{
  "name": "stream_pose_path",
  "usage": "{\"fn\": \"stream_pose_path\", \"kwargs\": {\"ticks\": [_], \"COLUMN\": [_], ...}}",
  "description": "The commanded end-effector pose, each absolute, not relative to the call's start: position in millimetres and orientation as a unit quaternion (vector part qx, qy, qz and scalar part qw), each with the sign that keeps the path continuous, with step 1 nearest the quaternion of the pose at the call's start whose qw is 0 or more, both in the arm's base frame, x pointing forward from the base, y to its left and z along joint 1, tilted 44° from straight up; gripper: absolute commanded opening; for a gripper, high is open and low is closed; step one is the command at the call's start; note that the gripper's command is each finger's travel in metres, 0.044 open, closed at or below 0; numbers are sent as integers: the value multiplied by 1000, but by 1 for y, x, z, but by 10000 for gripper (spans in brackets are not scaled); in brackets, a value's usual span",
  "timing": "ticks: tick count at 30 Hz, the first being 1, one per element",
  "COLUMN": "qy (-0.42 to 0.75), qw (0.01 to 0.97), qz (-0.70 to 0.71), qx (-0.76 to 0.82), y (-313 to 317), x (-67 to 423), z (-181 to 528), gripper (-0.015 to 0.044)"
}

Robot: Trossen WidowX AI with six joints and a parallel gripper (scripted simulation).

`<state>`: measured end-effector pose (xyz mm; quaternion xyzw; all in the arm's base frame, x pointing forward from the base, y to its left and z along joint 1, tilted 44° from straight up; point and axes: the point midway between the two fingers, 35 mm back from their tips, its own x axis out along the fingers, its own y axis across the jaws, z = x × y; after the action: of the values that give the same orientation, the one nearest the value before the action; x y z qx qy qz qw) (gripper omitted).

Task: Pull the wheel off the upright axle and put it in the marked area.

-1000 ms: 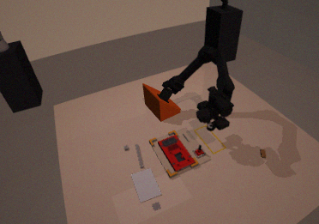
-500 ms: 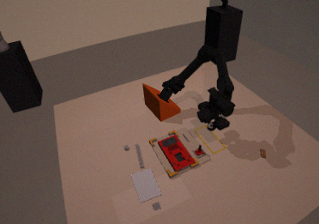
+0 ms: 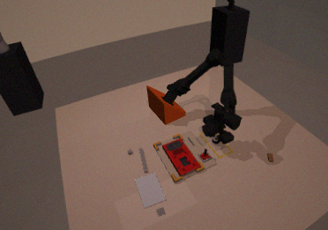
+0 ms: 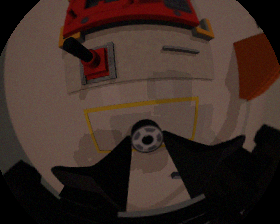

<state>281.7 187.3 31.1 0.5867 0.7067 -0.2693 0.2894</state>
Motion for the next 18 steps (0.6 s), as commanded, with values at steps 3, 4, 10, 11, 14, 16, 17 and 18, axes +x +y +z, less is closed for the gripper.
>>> {"fn": "stream_pose_path", "kwargs": {"ticks": [3, 4, 10, 11, 14, 16, 17, 18], "qy": [708, 708, 709, 709, 709, 709, 709, 708], "qw": [284, 284, 287, 287, 287, 287, 287, 287], "qz": [-269, -269, -270, -270, -270, -271, -271, -271], "qx": [588, 588, 585, 585, 585, 585, 585, 585], "y": [200, 200, 197, 197, 197, 193, 190, 185], "x": [276, 276, 276, 276, 276, 278, 279, 280], "z": [18, 18, 21, 21, 21, 25, 29, 33], "gripper": [0, 0, 157, 184, 262, 300, 300, 300]}}
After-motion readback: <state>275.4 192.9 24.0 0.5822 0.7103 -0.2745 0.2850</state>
